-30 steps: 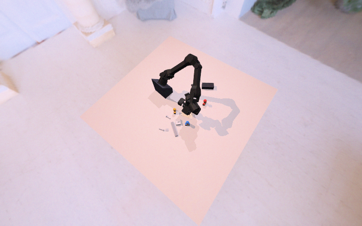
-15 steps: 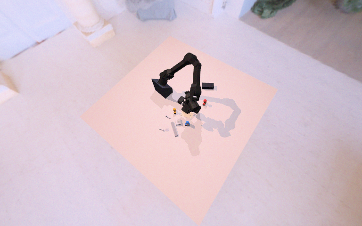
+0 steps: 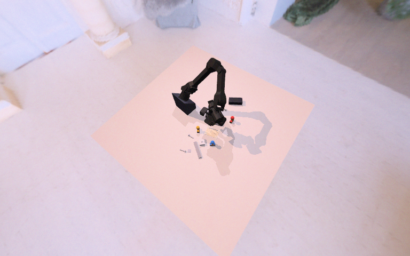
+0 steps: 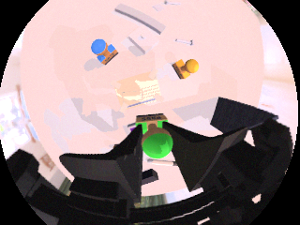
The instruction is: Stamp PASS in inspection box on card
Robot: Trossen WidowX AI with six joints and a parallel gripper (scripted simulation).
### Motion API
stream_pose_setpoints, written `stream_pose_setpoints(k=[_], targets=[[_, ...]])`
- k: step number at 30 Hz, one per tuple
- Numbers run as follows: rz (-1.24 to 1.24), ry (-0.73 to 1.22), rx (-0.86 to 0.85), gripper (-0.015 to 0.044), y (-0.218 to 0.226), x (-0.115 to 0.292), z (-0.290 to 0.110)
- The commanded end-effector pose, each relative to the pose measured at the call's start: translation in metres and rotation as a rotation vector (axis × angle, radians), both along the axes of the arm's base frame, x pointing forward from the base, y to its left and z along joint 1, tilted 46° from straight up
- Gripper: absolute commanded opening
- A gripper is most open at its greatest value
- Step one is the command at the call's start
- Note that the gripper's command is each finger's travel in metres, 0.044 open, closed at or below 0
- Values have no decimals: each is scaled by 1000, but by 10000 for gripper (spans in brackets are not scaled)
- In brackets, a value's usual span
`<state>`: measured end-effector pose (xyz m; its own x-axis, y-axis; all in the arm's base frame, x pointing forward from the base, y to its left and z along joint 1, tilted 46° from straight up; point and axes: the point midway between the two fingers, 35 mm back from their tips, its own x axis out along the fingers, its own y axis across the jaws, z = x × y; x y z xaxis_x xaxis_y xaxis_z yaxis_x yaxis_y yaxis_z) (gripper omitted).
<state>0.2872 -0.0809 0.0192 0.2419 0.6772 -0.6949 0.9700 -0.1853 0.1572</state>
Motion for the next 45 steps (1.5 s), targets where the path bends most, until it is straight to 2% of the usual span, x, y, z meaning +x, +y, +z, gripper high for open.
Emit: stream_pose_setpoints(k=[1,23,45], targets=[[4,5,1,0,9,-14,4],[6,7,3,0,62,-91,19],[5,9,-4,0,81,-83,-4]])
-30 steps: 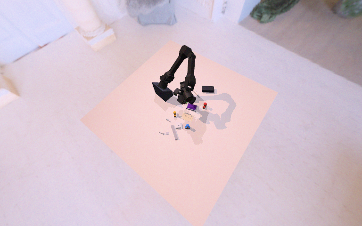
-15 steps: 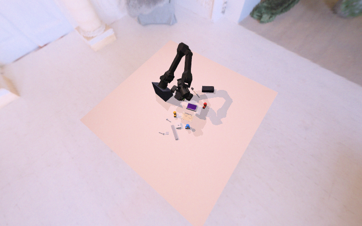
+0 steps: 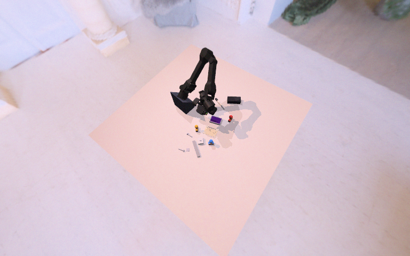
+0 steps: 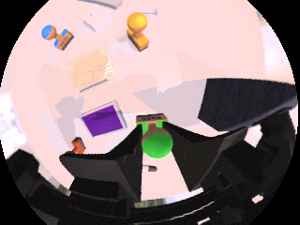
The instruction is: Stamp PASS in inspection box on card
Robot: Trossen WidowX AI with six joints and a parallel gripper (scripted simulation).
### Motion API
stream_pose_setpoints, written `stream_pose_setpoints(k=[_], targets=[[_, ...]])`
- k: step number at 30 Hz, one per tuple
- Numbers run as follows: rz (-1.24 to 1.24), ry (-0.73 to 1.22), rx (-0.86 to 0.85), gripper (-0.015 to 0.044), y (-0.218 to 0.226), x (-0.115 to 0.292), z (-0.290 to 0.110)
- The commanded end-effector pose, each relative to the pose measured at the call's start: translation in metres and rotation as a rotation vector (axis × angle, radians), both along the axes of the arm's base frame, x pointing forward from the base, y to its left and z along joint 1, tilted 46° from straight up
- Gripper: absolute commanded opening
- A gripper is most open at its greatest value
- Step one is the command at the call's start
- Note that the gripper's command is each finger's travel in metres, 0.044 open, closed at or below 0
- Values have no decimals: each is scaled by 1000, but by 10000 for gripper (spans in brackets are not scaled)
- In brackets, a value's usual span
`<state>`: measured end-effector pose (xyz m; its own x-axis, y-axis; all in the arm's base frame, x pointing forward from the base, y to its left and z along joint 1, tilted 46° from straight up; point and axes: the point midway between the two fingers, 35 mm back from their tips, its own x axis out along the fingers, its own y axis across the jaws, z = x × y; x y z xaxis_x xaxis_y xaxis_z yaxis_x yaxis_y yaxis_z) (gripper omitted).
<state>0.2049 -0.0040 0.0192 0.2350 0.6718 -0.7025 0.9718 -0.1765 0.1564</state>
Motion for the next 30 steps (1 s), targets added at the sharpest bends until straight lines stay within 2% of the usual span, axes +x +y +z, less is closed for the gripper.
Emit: stream_pose_setpoints(k=[1,26,30], targets=[[-3,6,7,0,5,0,-5],[-1,3,16,0,33,6,-28],[2,-2,9,105,30,7,-26]])
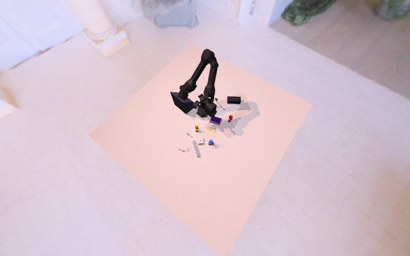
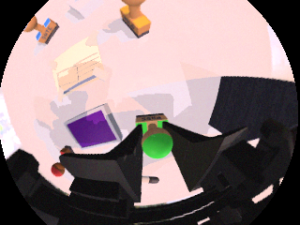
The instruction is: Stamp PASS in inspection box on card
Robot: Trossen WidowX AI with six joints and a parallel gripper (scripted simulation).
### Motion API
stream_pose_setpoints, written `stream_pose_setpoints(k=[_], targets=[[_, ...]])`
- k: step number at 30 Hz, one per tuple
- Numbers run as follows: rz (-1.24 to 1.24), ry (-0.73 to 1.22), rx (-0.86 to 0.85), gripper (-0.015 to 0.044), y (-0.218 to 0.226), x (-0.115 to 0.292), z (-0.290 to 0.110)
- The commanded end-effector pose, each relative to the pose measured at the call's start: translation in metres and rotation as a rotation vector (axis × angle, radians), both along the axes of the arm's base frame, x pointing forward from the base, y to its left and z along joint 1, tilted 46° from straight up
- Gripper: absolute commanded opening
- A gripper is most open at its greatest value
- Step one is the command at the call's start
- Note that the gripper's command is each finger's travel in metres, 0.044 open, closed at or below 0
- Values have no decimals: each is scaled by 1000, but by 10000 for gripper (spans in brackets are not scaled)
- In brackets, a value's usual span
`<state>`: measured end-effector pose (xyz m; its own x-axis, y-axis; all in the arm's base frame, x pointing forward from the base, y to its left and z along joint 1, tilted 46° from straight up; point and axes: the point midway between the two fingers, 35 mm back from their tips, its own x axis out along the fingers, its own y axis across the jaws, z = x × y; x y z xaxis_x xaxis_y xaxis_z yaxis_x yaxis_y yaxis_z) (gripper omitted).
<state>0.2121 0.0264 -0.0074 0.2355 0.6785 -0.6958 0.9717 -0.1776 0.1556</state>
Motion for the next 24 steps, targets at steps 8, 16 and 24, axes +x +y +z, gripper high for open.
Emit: stream_pose_setpoints(k=[8,16,24], targets=[[1,-1,-1,264,0,0,0],[-4,11,-15,264,-63,-16,54],[-1,6,2,264,-80,-29,81]])
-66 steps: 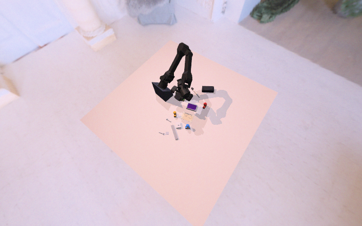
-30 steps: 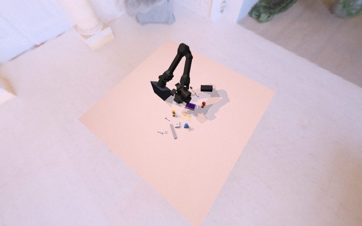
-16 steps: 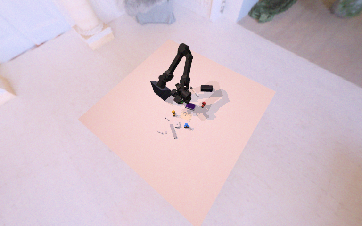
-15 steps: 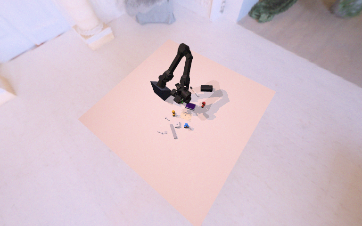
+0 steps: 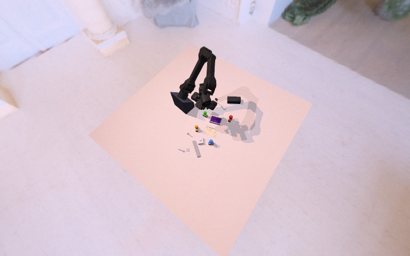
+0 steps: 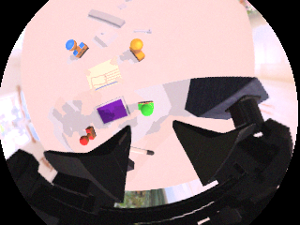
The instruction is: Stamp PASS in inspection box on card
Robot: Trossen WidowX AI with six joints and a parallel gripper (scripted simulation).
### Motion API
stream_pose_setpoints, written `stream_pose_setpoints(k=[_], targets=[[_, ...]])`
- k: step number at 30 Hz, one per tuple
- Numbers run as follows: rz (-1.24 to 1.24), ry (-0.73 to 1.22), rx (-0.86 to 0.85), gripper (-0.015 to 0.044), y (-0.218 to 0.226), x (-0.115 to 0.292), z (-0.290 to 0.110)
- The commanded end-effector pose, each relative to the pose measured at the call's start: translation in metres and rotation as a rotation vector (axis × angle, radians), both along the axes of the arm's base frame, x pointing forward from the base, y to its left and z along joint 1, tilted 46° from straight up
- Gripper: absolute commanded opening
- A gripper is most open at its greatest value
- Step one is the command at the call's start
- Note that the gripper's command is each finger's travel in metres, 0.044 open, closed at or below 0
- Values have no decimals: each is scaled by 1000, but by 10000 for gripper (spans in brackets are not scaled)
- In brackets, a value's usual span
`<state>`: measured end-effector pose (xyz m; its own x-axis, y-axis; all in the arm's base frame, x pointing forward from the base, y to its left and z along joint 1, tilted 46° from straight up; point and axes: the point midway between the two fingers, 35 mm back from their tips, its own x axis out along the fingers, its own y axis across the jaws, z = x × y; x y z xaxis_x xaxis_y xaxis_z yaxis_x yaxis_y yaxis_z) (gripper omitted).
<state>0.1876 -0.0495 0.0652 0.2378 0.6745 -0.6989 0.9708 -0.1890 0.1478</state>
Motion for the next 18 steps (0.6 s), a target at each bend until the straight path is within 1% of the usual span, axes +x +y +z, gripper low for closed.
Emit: stream_pose_setpoints(k=[1,18], targets=[[11,-2,4,264,-4,-4,9],[6,-1,7,264,-4,-4,8]])
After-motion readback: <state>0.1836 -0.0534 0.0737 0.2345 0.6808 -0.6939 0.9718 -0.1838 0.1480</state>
